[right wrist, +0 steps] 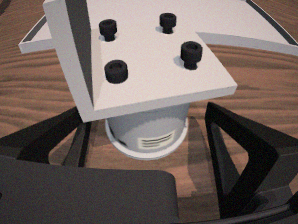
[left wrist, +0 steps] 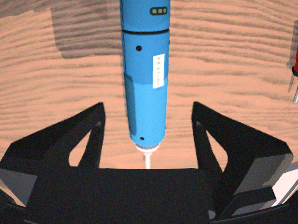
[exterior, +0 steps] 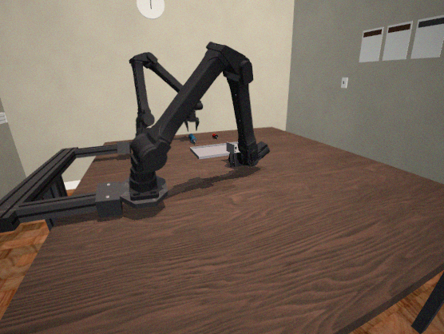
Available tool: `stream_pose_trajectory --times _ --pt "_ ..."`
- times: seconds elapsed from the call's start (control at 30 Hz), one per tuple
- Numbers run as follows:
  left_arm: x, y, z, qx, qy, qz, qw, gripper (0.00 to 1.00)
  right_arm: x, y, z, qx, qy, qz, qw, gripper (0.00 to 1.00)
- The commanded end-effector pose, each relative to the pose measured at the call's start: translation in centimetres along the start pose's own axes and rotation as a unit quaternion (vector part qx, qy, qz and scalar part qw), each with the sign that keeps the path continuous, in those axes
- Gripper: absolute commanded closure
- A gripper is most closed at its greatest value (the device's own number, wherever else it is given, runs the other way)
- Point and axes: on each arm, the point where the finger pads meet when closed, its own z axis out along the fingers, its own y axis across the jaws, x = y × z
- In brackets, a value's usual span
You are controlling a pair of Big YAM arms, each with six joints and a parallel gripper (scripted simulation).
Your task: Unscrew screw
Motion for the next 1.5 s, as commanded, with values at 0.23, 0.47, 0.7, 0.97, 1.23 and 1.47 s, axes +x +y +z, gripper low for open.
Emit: stream_pose_trajectory --times 0.23,0.47,0.7,0.97,1.23,1.47 --pt "-0.7 -0.9 -0.8 0.011 -0.007 -0.005 1.000 0.35 -1.6 -1.2 2.0 0.003 -0.009 -0.017 1.000 0.14" --pt "-0.7 -0.9 -0.8 0.011 -0.007 -0.005 1.000 0.35 -1.0 -0.8 1.1 0.003 -0.005 -0.010 1.000 0.14" --pt "-0.7 -0.9 -0.8 0.011 -0.007 -0.005 1.000 0.35 -1.0 -0.8 1.1 0.003 -0.005 -0.010 1.000 0.14" --pt "-0.7 -0.9 -0.8 0.011 -0.007 -0.005 1.000 0.35 -1.3 -1.8 1.3 0.011 -0.009 -0.015 1.000 0.14" --pt "-0.7 -0.9 -0.8 0.011 -0.007 -0.005 1.000 0.35 -1.3 -1.8 1.3 0.010 -0.009 -0.014 1.000 0.14" --pt "-0.7 -0.9 -0.8 0.011 -0.007 -0.005 1.000 0.35 -1.3 -1.8 1.4 0.010 -0.008 -0.014 1.000 0.14"
